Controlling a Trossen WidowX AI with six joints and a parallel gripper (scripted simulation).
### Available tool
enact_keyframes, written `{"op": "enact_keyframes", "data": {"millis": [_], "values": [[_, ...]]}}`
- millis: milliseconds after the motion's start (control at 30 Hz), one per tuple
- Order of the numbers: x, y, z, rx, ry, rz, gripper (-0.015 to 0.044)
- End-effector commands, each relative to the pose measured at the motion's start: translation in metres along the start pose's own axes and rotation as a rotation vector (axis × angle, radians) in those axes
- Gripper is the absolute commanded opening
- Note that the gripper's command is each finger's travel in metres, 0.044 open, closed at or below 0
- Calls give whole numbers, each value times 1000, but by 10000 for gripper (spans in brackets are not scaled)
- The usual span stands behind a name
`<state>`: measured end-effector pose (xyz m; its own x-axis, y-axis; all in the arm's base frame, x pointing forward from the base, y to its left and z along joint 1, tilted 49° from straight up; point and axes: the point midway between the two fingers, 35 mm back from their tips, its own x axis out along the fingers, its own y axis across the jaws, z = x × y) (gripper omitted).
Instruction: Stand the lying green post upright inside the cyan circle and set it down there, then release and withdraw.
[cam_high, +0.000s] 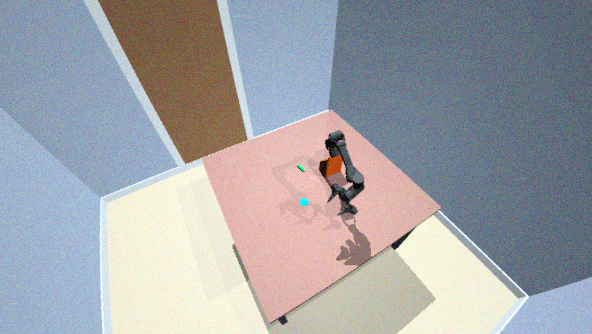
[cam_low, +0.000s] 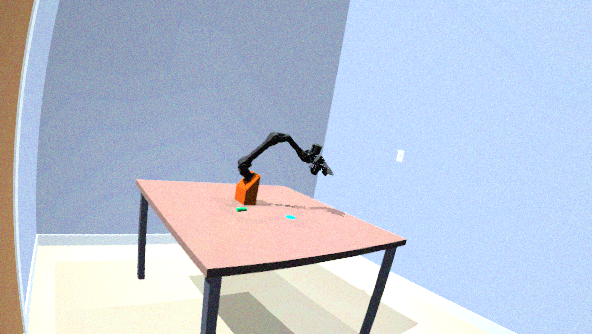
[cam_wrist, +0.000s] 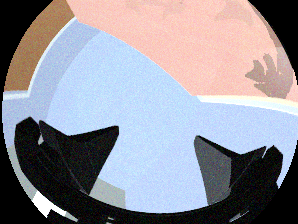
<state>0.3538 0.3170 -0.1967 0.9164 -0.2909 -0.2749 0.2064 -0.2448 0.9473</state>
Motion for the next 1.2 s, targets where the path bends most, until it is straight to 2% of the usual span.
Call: {"op": "enact_keyframes", "data": {"millis": [0, 167, 200, 700, 933, 1167], "values": [[1, 2, 0, -4, -3, -1, 374], [26, 43, 10, -112, -88, -25, 242], [32, 52, 13, -136, -107, -32, 233], [87, 193, 102, -474, -381, -216, 233], [89, 251, 164, -608, -489, -347, 233], [74, 300, 231, -722, -577, -504, 233]]}}
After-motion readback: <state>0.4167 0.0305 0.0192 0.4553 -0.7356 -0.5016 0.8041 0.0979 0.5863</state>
